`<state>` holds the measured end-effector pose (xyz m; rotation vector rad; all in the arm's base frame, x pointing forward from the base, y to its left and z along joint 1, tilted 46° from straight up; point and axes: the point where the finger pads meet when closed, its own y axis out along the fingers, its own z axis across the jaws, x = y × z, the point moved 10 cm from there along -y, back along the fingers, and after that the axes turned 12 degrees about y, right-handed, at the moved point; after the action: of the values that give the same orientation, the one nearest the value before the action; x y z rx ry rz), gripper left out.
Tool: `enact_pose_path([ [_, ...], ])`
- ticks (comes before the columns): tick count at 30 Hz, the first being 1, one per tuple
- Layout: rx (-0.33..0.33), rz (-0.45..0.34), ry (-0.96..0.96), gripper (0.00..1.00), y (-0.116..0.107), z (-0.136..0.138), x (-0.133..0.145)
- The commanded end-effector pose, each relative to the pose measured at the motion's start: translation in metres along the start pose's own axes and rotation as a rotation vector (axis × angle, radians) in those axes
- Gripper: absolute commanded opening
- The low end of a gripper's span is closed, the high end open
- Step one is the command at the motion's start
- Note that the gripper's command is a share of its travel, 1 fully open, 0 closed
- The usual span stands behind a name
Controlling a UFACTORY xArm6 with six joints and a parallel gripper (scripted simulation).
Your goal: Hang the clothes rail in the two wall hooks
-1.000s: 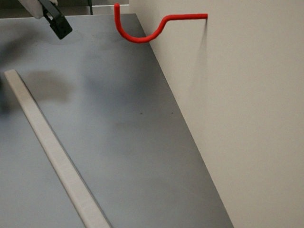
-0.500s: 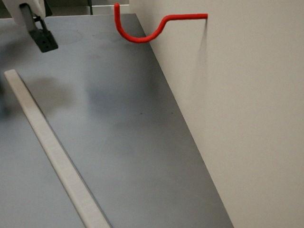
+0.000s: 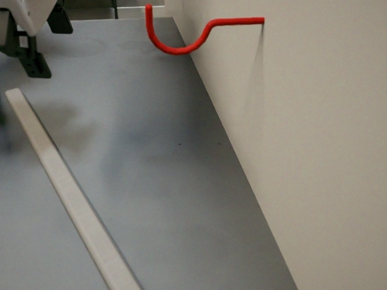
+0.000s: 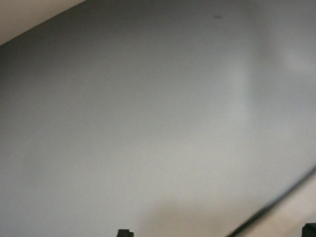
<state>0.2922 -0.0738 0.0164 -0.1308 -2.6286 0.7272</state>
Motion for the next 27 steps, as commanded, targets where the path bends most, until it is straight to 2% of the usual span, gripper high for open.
enact_pose_path([
  [1,0.040,-0.008,0.113,1.00,-0.005,0.006,-0.007],
  [17,0.181,0.047,0.568,1.00,-0.022,0.034,-0.027],
  [19,0.181,0.047,0.568,1.00,-0.022,0.034,-0.027],
  [27,0.248,0.111,0.818,1.00,-0.031,0.045,-0.038],
])
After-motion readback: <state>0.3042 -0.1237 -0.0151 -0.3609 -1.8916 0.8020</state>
